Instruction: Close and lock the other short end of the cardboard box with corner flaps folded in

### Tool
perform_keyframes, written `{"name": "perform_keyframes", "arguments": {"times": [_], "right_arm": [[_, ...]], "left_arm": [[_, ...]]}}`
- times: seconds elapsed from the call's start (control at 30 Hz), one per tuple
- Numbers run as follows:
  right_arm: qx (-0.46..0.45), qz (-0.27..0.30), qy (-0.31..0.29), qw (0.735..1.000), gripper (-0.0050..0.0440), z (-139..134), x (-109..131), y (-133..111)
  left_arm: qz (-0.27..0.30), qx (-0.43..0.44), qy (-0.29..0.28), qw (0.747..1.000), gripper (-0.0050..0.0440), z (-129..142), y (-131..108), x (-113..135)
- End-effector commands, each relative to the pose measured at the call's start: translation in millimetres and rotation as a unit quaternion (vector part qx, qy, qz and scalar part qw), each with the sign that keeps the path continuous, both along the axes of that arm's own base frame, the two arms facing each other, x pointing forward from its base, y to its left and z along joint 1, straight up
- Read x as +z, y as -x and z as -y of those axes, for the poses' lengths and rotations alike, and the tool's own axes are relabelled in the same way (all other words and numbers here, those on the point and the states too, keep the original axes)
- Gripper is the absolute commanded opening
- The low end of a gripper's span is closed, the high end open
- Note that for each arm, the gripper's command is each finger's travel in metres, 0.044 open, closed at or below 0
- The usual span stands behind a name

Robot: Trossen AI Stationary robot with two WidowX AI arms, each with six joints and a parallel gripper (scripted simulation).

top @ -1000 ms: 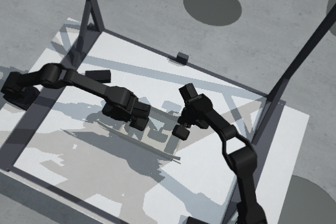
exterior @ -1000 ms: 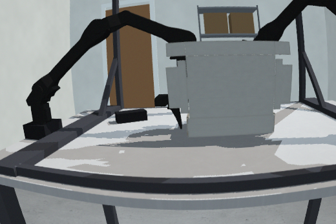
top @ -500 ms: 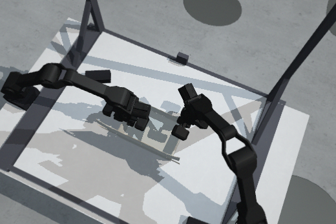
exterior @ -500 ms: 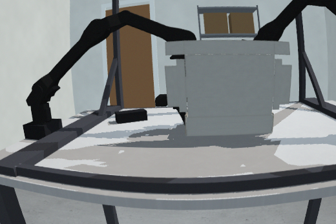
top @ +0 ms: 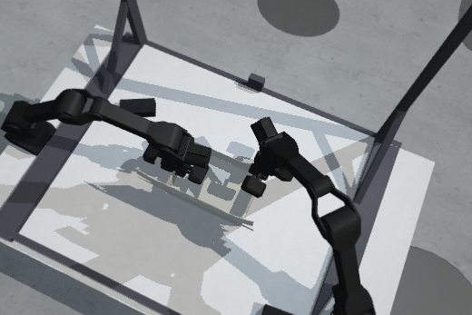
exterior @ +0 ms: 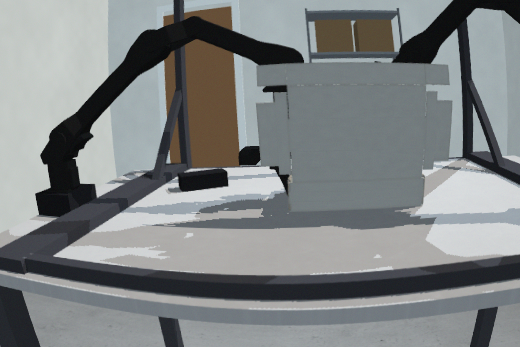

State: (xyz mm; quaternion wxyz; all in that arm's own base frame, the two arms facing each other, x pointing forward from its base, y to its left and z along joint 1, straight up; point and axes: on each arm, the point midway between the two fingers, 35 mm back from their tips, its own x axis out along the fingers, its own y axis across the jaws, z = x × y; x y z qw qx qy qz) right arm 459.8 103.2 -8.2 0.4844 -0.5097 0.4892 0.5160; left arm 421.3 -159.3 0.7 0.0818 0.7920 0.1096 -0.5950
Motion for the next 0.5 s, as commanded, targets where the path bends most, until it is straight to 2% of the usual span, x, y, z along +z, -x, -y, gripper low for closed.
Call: {"name": "perform_keyframes", "arguments": {"times": [0.0, 0.23, 0.33, 0.47], "right_arm": [[0.002, 0.012, -0.005, 1.0, 0.0017, -1.7, 9.9, -3.7], [0.002, 0.013, -0.005, 1.0, 0.0017, -1.5, 10.3, -4.1], [0.002, 0.013, -0.005, 1.0, 0.0089, -1.5, 10.3, -4.1], [0.002, 0.013, -0.005, 1.0, 0.0185, -1.5, 10.3, -4.1]], "left_arm": [[0.007, 0.001, 0.007, 1.0, 0.0, 1.8, -2.5, 7.8], [0.007, 0.001, 0.008, 1.0, 0.0, 2.5, -2.3, 7.7], [0.007, 0.001, 0.008, 1.0, 0.0056, 2.5, -2.3, 7.7], [0.007, 0.001, 0.008, 1.0, 0.0056, 2.5, -2.3, 7.7]]}}
